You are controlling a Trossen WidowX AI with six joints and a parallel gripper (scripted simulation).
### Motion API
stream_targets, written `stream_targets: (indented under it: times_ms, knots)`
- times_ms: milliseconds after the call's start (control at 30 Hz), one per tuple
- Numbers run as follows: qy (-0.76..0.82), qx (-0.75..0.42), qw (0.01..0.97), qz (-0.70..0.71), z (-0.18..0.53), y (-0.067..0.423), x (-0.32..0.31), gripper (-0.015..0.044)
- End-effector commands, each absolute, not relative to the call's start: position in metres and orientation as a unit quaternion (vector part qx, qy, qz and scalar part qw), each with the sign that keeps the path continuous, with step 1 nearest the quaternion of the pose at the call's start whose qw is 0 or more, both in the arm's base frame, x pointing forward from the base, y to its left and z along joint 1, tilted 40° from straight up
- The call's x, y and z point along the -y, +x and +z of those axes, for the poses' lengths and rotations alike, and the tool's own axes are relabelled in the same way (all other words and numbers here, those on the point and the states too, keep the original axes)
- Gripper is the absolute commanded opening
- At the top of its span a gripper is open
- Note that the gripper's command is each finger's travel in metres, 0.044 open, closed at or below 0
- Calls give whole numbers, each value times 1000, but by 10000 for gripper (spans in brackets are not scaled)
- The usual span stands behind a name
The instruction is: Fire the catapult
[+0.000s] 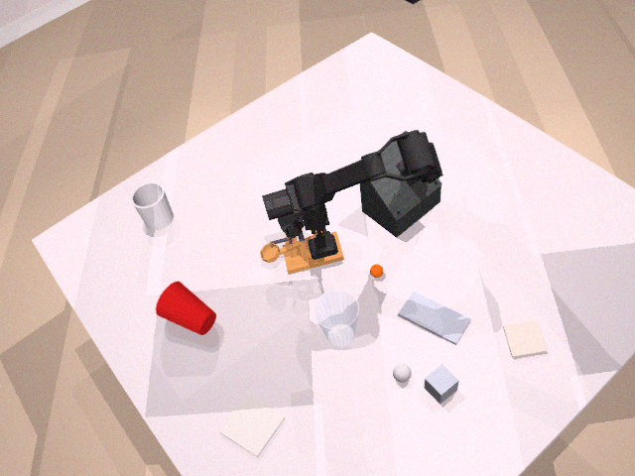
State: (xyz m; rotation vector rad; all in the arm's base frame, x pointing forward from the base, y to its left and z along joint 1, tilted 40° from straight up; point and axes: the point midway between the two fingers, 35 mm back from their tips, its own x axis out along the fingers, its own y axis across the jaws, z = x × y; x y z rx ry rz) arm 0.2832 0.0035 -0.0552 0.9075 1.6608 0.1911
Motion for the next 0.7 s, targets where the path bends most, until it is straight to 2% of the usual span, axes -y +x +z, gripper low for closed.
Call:
stream_targets:
  times_ms: [0,167,667]
  knots:
    - [389,-701,593,77,-27,288,25,0]
    - [382,-700,598,84,-27,289,30,0]
    - [218,-660,676,246,-84,290,110,0]
